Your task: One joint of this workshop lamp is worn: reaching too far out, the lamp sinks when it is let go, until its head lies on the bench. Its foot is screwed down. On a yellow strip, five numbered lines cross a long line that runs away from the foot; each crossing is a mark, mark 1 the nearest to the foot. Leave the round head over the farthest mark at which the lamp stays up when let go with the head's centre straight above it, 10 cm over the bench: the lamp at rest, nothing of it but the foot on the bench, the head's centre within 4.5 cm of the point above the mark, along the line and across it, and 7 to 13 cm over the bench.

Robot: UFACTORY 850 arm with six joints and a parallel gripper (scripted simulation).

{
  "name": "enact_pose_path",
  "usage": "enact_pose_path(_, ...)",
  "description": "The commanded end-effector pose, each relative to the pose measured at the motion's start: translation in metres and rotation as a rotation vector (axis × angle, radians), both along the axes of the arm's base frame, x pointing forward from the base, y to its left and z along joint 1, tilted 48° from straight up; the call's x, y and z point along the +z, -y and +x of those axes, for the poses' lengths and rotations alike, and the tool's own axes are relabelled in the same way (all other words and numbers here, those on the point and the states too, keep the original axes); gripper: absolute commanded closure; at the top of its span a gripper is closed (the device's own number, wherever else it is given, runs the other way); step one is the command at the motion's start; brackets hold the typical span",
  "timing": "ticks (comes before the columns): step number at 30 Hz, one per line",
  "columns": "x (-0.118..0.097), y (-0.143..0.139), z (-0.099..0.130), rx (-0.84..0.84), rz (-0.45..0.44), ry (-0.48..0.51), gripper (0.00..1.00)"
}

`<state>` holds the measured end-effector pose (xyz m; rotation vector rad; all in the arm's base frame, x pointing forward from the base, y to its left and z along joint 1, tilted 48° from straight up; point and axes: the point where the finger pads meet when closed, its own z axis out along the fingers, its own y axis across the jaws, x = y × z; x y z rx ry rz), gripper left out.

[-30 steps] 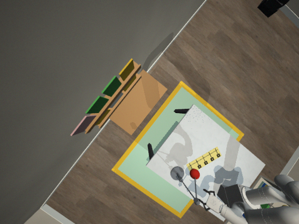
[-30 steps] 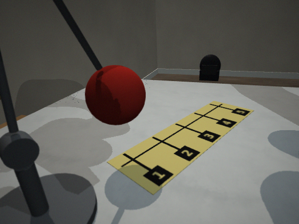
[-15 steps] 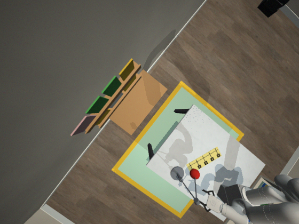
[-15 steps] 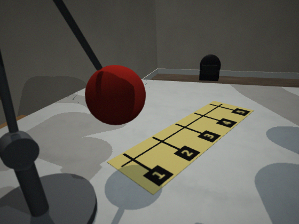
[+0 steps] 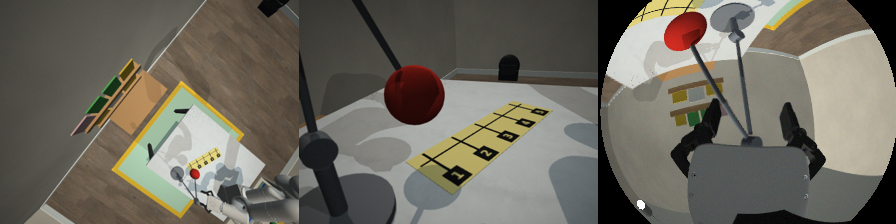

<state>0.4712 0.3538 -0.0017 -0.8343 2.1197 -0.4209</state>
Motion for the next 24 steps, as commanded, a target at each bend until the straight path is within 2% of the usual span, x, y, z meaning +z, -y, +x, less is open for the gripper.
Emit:
enact_pose_path(1, 0.001, -0.008, 0.001, 0.081, -0.050, -0.039, 0.00)
enact_pose_path(20, 0.001, -0.025, -0.002, 0.295, -0.183, -0.135, 0.00)
enact_pose_path(24, 0.012, -0.007, 0.000, 0.334, -0.206, -0.154, 0.00)
